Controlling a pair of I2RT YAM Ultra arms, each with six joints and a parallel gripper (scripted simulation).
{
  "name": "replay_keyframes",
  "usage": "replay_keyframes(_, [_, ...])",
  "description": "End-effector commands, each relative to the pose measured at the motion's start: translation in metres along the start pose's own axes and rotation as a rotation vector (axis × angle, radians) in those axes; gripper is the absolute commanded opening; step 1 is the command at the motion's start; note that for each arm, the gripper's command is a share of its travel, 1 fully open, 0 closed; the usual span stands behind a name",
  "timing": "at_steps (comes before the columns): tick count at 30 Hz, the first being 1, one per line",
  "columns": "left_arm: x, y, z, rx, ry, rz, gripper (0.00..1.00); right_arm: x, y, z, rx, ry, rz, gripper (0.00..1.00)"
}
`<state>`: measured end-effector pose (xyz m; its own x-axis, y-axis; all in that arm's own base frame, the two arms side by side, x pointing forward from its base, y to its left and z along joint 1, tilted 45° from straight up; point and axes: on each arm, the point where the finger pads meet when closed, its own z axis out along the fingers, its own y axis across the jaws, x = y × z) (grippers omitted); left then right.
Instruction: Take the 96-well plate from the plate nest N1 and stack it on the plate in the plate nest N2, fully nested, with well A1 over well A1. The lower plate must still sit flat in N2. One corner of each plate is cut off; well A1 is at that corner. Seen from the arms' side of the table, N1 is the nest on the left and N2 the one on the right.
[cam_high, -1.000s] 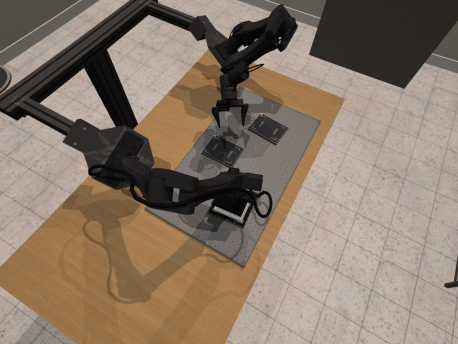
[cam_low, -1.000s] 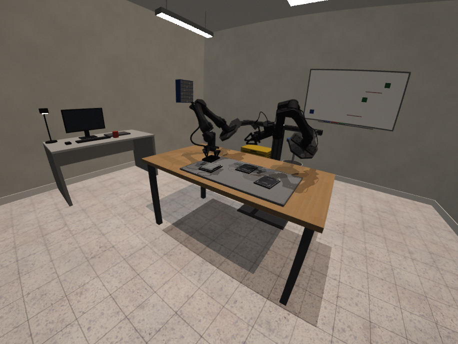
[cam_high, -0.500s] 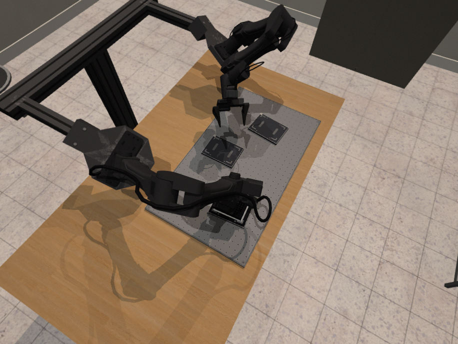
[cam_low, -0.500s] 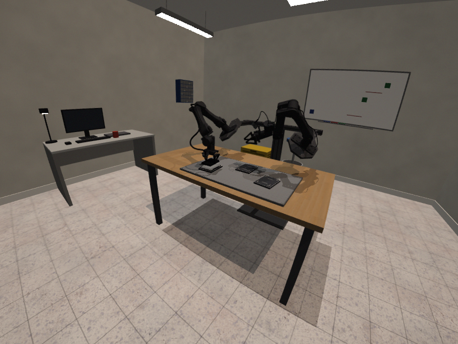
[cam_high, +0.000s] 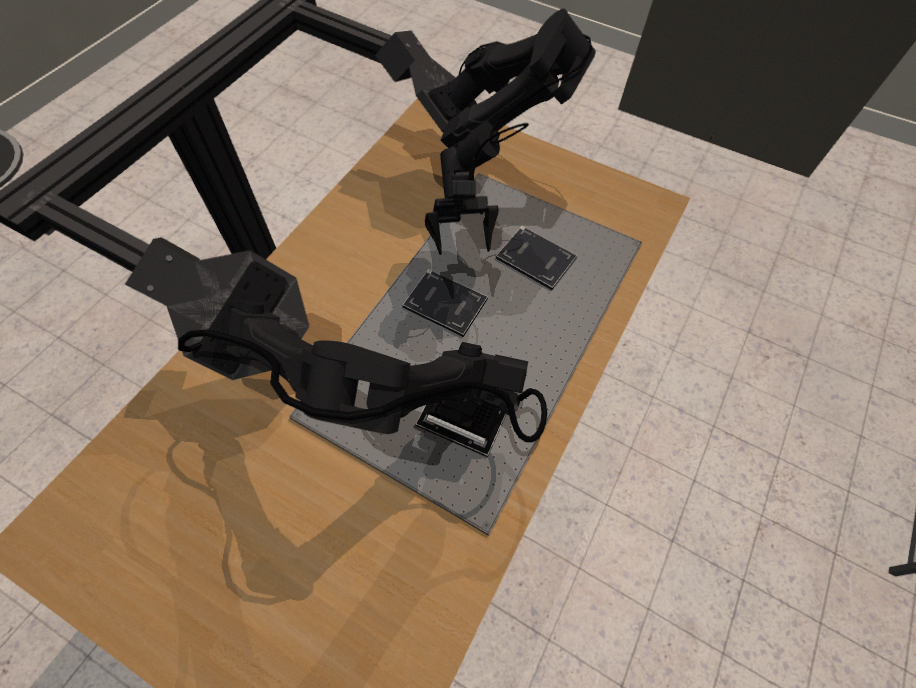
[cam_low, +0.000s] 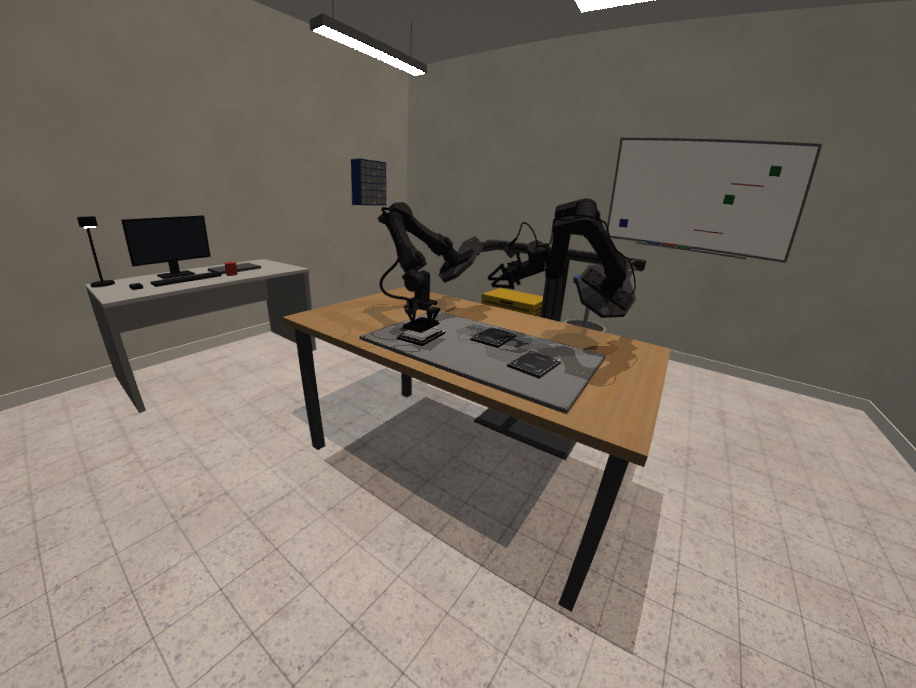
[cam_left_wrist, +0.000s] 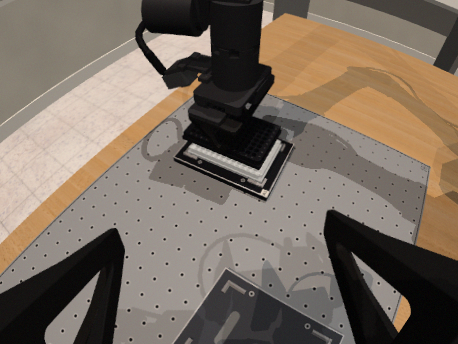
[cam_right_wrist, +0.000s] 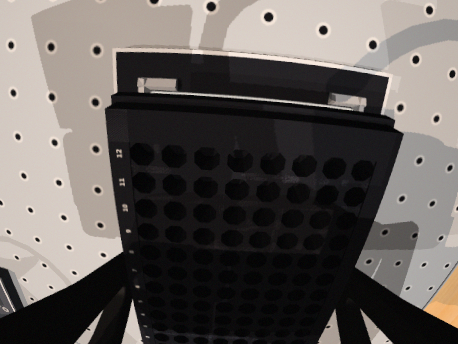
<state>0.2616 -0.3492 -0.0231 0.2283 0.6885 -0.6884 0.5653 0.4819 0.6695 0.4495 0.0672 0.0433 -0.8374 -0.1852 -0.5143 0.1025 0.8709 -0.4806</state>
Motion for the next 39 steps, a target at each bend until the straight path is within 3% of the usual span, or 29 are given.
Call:
replay_keyframes(1, [0.004,-0.008,-0.004,0.029,-0.007,0.018,1.00,-0.006,0.006,-0.014,-0.023,-0.037,-0.008,0.80])
replay_keyframes(17, [0.004,-0.008,-0.004,0.029,-0.007,0.018,1.00,-0.008,0.005,-0.012,-0.017,-0.035,-0.002,0.80])
replay_keyframes(25, [0.004,-0.008,-0.004,0.029,-0.007,0.018,1.00,0.001,0.005,0.002,-0.016,-0.014,-0.009,0.80])
replay_keyframes(34, [0.004,-0.008,-0.004,0.029,-0.007,0.018,1.00,-0.011,0.007,0.017,-0.020,-0.032,-0.003,0.80])
replay_keyframes(39, [0.004,-0.008,-0.004,0.029,-0.007,0.018,1.00,0.003,0.003,0.033,-0.010,-0.009,-0.012,0.80])
